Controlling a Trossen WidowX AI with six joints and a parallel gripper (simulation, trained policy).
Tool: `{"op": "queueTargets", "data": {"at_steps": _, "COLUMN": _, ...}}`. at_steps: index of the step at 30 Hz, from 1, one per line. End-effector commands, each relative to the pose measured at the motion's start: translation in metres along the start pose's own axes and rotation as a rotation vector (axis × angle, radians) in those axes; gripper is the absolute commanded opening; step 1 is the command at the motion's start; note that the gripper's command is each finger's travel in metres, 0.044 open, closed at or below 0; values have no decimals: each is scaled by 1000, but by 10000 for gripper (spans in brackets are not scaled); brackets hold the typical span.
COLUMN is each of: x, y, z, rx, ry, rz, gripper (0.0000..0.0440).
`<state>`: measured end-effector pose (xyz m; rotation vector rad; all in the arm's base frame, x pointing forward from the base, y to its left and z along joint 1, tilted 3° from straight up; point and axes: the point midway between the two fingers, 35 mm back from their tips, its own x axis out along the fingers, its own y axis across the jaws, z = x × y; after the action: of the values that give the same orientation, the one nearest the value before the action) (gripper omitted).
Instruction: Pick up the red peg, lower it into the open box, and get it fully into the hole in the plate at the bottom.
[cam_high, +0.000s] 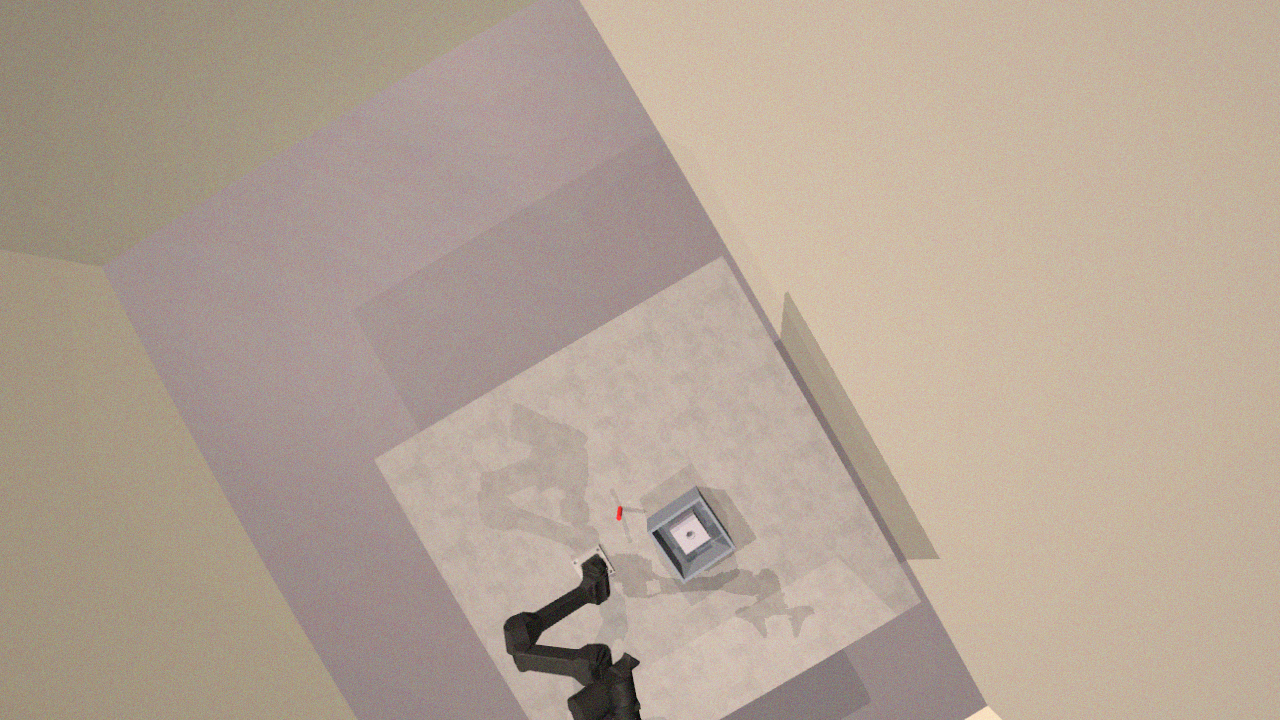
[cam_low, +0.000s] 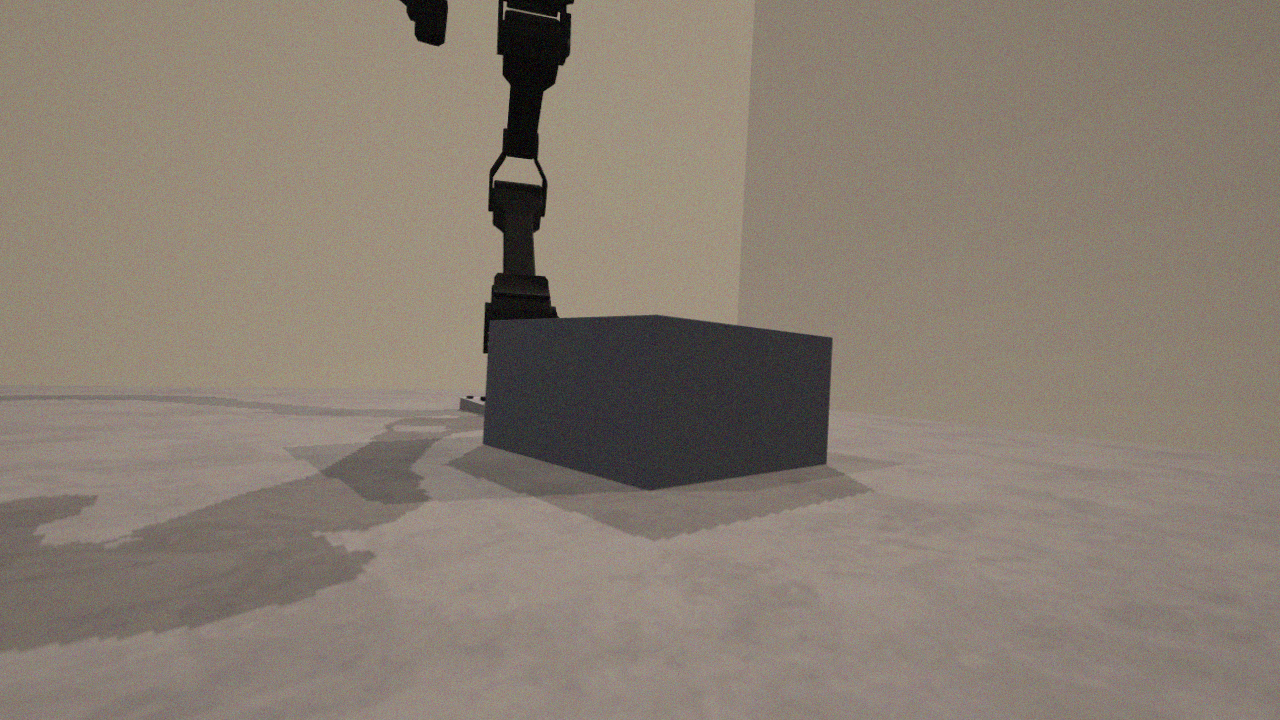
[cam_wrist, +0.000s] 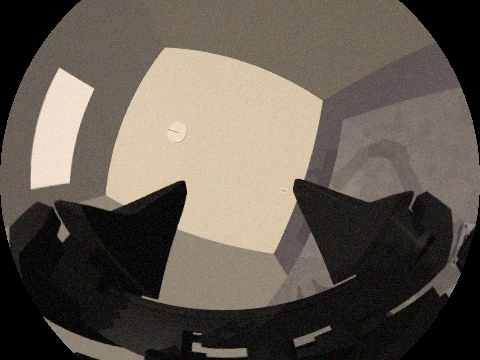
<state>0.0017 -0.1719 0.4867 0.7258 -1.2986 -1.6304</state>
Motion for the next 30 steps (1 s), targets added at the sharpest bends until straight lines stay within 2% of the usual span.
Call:
{"op": "queueTargets", "data": {"at_steps": 1, "x": -1, "y": 0, "z": -5, "rx": -30, "ry": 14, "rz": 8, "gripper": 419}}
{"op": "queueTargets", "data": {"at_steps": 3, "x": -3, "y": 2, "z": -17, "rx": -87, "ry": 50, "rz": 28, "gripper": 440}}
{"op": "queueTargets", "data": {"at_steps": 15, "x": -33, "y": 3, "z": -108, "rx": -389, "ry": 301, "rz": 181, "gripper": 440}}
{"op": "queueTargets", "data": {"at_steps": 30, "x": -103, "y": -23, "z": -201, "rx": -730, "ry": 644, "rz": 383, "gripper": 440}}
